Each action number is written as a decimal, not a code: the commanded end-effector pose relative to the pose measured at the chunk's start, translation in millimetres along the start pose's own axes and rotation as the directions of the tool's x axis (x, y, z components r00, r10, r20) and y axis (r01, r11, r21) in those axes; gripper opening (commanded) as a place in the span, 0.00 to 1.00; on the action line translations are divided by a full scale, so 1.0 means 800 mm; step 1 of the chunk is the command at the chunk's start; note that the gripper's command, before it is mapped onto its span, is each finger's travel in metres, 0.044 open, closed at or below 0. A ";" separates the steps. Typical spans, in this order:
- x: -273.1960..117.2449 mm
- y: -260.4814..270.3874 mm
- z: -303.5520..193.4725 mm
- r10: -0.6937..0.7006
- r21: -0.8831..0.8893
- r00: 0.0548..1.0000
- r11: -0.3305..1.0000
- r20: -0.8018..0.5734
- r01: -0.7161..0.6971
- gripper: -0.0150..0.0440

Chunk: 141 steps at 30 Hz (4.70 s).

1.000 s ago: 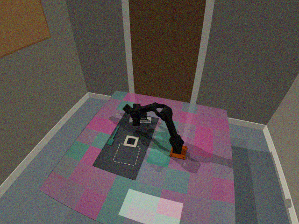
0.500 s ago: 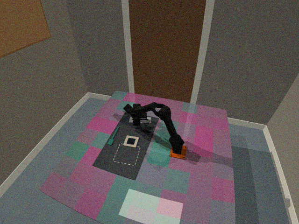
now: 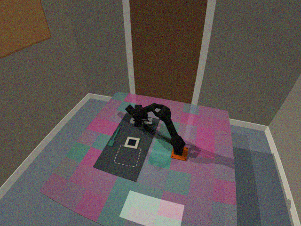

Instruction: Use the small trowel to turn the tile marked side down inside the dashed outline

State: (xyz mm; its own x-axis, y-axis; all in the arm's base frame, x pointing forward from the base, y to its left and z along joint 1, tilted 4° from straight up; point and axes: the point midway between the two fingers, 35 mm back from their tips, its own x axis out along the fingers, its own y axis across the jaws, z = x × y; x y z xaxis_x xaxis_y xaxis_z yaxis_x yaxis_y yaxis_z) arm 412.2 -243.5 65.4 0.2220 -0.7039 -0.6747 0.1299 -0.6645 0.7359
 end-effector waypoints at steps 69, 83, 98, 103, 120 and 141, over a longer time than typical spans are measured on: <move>-0.076 0.002 -0.012 -0.248 -0.510 0.870 0.860 -0.425 -0.004 0.25; -0.115 -0.028 -0.013 -0.338 -0.660 0.690 0.701 -0.640 -0.269 0.25; -0.144 -0.045 -0.008 -0.375 -0.651 0.551 0.590 -0.745 -0.478 0.25; -0.143 -0.046 -0.009 -0.375 -0.651 0.551 0.590 -0.745 -0.478 0.25; -0.123 -0.072 -0.016 -0.375 -0.650 0.551 0.590 -0.746 -0.478 0.25; -0.128 -0.097 -0.022 -0.377 -0.651 0.550 0.591 -0.745 -0.477 0.25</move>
State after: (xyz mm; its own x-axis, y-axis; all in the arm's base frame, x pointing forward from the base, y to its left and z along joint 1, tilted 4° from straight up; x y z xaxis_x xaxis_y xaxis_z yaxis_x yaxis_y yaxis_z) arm 396.2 -122.3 76.4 0.7907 0.0456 -0.6104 0.6044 0.1002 0.7904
